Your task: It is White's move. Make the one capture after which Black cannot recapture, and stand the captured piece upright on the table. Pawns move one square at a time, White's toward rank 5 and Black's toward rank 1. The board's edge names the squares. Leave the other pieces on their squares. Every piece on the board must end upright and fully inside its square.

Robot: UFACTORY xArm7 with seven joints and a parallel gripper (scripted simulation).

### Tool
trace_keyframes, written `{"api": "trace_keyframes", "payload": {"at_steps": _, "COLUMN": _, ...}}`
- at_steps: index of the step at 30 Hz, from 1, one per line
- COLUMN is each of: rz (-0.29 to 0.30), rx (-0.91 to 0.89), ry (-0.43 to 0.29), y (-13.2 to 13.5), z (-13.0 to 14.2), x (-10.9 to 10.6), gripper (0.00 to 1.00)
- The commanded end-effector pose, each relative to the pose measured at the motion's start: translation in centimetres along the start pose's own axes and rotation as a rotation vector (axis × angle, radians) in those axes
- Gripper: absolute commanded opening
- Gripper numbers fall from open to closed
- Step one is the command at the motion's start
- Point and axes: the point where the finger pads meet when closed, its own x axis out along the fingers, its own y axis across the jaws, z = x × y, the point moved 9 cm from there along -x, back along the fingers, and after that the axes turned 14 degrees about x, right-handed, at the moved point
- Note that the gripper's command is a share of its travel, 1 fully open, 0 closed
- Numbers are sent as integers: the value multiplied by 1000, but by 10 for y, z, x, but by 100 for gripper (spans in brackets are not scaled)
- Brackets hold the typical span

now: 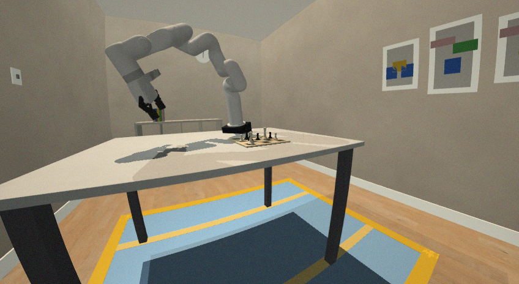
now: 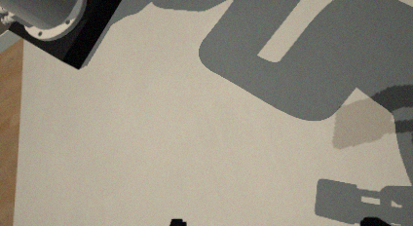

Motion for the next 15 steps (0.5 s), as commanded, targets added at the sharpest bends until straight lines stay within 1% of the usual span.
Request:
{"api": "trace_keyframes", "payload": {"at_steps": 1, "rz": 19, "rx": -187, "ry": 143, "y": 49, "z": -34, "x": 15, "gripper": 100}}
{"api": "trace_keyframes", "payload": {"at_steps": 3, "rz": 19, "rx": -187, "ry": 143, "y": 49, "z": -34, "x": 15, "gripper": 100}}
{"api": "trace_keyframes", "payload": {"at_steps": 4, "rz": 39, "rx": -293, "ry": 230, "y": 72, "z": -56, "x": 24, "gripper": 100}}
{"api": "trace_keyframes", "payload": {"at_steps": 7, "rz": 39, "rx": -293, "ry": 230, "y": 72, "z": -57, "x": 24, "gripper": 100}}
{"api": "trace_keyframes", "payload": {"at_steps": 8, "rz": 60, "rx": -380, "ry": 305, "y": 90, "z": -76, "x": 32, "gripper": 100}}
{"api": "trace_keyframes", "payload": {"at_steps": 10, "rz": 60, "rx": -380, "ry": 305, "y": 90, "z": -76, "x": 32, "gripper": 100}}
{"api": "trace_keyframes", "payload": {"at_steps": 11, "rz": 79, "rx": -446, "ry": 366, "y": 102, "z": -91, "x": 37, "gripper": 100}}
{"api": "trace_keyframes", "payload": {"at_steps": 13, "rz": 79, "rx": -446, "ry": 366, "y": 102, "z": -91, "x": 37, "gripper": 100}}
{"api": "trace_keyframes", "payload": {"at_steps": 14, "rz": 94, "rx": -492, "ry": 408, "y": 111, "z": -101, "x": 41, "gripper": 100}}
{"api": "trace_keyframes", "payload": {"at_steps": 15, "rz": 103, "rx": -518, "ry": 434, "y": 116, "z": -107, "x": 43, "gripper": 100}}
